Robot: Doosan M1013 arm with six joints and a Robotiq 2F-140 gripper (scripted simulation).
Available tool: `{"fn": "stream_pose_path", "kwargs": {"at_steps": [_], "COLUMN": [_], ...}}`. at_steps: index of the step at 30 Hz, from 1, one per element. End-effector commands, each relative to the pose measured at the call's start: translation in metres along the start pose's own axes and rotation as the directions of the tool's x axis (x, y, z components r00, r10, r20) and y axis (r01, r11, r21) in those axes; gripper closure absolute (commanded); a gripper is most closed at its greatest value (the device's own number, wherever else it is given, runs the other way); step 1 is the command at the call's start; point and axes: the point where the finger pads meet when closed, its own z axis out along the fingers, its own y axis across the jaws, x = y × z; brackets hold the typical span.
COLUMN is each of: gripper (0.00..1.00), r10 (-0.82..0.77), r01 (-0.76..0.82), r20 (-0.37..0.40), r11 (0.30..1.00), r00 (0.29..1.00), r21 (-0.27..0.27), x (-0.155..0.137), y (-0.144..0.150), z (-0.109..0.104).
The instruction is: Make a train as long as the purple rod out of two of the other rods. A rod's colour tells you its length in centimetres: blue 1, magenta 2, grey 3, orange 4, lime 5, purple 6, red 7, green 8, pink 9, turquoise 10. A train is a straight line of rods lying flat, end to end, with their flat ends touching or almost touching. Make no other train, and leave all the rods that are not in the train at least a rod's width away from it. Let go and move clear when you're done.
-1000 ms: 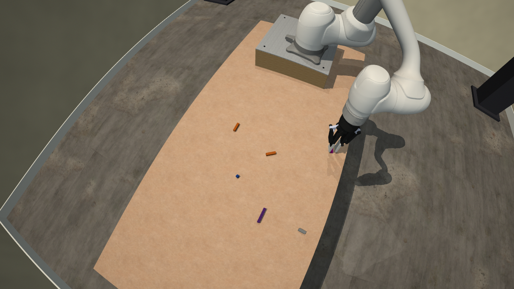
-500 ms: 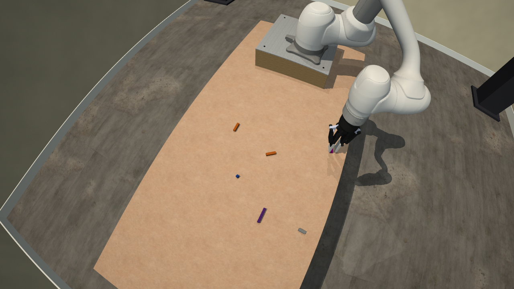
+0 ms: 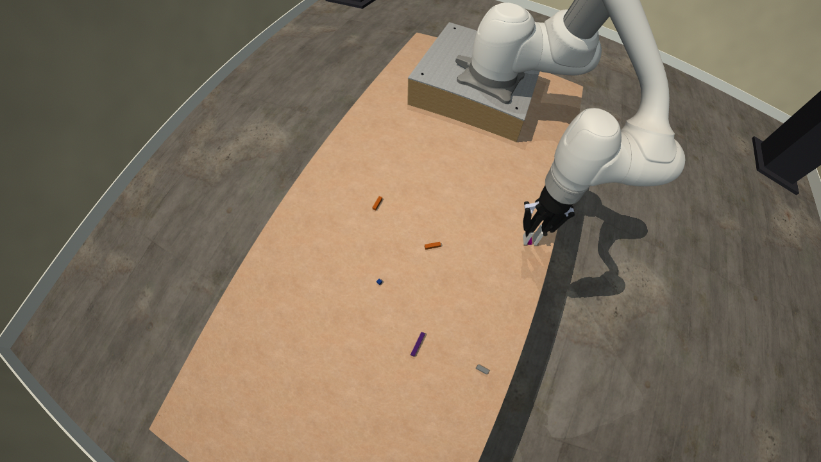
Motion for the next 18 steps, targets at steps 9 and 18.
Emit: {"fn": "stream_pose_path", "kwargs": {"at_steps": [9,18], "gripper": [0.77,0.77], "r10": [0.0,0.0], "r01": [0.0,0.0], "r20": [0.0,0.0], "r11": [1.0,1.0], "r00": [1.0,1.0], "r21": [0.0,0.0], "x": [0.0,0.0], "y": [0.0001,0.0001], "z": [0.0049,0.0051]}}
